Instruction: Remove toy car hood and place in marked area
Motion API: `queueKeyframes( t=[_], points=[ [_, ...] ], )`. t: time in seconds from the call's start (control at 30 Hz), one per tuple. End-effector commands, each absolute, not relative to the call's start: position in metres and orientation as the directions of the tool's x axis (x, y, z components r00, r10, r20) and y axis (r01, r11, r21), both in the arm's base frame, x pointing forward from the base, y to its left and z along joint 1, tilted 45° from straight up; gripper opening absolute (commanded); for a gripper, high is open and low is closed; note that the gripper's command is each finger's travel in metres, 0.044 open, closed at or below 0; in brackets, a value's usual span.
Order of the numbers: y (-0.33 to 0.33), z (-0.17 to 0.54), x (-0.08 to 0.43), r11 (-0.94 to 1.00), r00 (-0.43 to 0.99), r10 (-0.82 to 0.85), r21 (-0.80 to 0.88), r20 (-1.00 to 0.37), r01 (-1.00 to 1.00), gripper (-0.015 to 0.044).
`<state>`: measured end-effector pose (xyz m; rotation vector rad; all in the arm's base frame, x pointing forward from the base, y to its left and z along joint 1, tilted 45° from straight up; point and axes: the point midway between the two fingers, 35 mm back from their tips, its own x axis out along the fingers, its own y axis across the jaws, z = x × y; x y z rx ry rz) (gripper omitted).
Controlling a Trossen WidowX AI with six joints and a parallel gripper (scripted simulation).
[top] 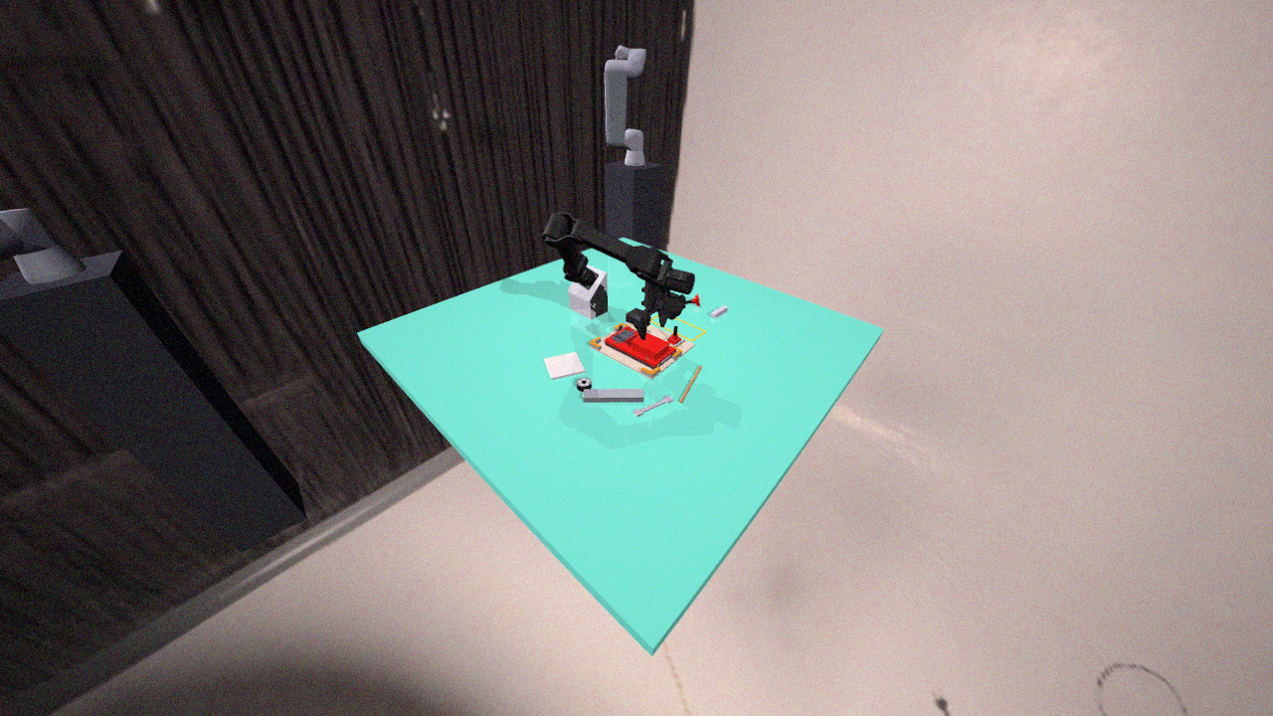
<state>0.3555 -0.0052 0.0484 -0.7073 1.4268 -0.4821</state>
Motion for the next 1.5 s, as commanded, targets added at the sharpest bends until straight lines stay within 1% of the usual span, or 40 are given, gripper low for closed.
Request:
queueKeyframes(
  t=[0.0, 1.47],
  points=[
    [-0.009, 0.044, 0.354, 0.707, 0.099, -0.691, -0.698, -0.716, -0.118, 0.0440],
    [-0.033, 0.022, 0.354, 0.705, 0.099, -0.693, -0.700, -0.714, -0.118, 0.0440]
  ],
)
